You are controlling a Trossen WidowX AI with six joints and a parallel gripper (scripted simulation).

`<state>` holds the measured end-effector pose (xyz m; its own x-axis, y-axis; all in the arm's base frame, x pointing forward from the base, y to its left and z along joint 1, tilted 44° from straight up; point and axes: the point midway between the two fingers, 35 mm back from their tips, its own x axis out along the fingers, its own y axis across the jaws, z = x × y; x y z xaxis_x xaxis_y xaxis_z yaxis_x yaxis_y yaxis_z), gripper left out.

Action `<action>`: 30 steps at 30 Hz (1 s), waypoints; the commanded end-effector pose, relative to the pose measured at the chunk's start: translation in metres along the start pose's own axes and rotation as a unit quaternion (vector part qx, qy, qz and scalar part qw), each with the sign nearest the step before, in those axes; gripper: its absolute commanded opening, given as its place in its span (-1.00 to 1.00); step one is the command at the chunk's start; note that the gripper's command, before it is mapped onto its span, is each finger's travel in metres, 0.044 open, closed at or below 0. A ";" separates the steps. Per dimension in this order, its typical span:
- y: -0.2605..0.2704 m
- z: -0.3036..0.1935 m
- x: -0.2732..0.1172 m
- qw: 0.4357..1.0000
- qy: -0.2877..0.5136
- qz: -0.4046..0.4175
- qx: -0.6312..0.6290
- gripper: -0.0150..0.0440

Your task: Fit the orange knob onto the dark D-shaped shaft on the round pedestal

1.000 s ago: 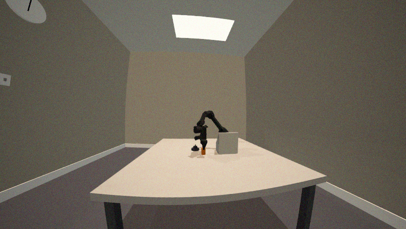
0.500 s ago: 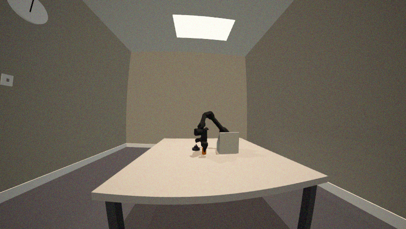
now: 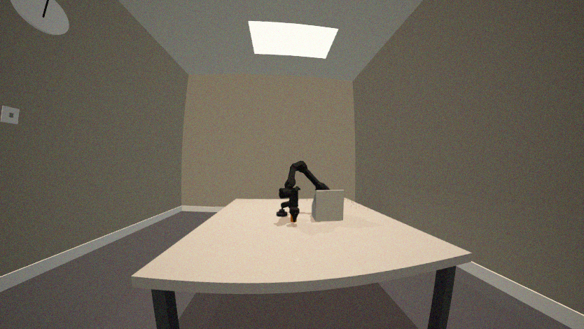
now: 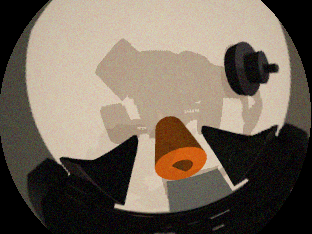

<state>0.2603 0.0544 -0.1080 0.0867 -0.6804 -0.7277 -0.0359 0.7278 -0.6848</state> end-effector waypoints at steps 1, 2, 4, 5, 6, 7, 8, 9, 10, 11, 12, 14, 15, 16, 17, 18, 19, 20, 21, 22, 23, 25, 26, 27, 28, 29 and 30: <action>-0.001 0.000 0.003 1.000 -0.003 -0.002 -0.003 0.82; -0.001 0.000 0.003 1.000 -0.003 -0.002 -0.003 0.73; -0.001 0.000 0.003 1.000 -0.003 -0.002 -0.003 0.56; -0.001 0.000 0.003 1.000 -0.003 -0.002 -0.003 0.47; -0.001 0.000 0.003 1.000 -0.003 -0.002 -0.003 0.38; -0.001 0.000 0.003 1.000 -0.003 -0.002 -0.003 0.29; -0.001 0.000 0.003 1.000 -0.003 -0.002 -0.003 0.20; -0.001 0.000 0.003 1.000 -0.003 -0.002 -0.003 0.11; -0.001 0.000 0.003 1.000 -0.003 -0.002 -0.003 0.09; -0.001 0.000 0.003 1.000 -0.003 -0.002 -0.003 0.06; -0.001 0.000 0.003 1.000 -0.003 -0.002 -0.003 0.04; -0.001 0.000 0.003 1.000 -0.003 -0.002 -0.003 0.00; -0.001 0.000 0.003 1.000 -0.003 -0.002 -0.003 -0.03; -0.001 0.000 0.003 1.000 -0.003 -0.002 -0.003 -0.05; -0.001 0.000 0.003 1.000 -0.003 -0.002 -0.003 -0.14; 0.000 0.001 0.002 1.000 -0.003 -0.002 -0.003 -0.23; 0.000 0.001 -0.002 1.000 -0.003 -0.002 -0.003 -0.31; 0.001 0.003 -0.007 1.000 -0.003 -0.001 -0.003 -0.40; 0.003 0.004 -0.013 1.000 -0.003 0.000 -0.003 -0.49; 0.004 0.005 -0.020 1.000 -0.003 0.001 -0.003 -0.49; 0.005 0.006 -0.027 1.000 -0.003 0.001 -0.004 -0.49; 0.007 0.008 -0.040 1.000 -0.003 0.002 -0.004 -0.49; 0.007 0.009 -0.047 1.000 -0.003 0.003 -0.004 -0.49; 0.008 0.009 -0.054 1.000 -0.003 0.003 -0.004 -0.49; 0.009 0.009 -0.061 1.000 -0.004 0.003 -0.004 -0.49; 0.009 0.009 -0.069 1.000 -0.004 0.003 -0.004 -0.49; 0.009 0.009 -0.076 1.000 -0.003 0.003 -0.004 -0.49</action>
<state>0.2631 0.0919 -0.0772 0.0860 -0.6846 -0.7238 -0.0508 0.7226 -0.6894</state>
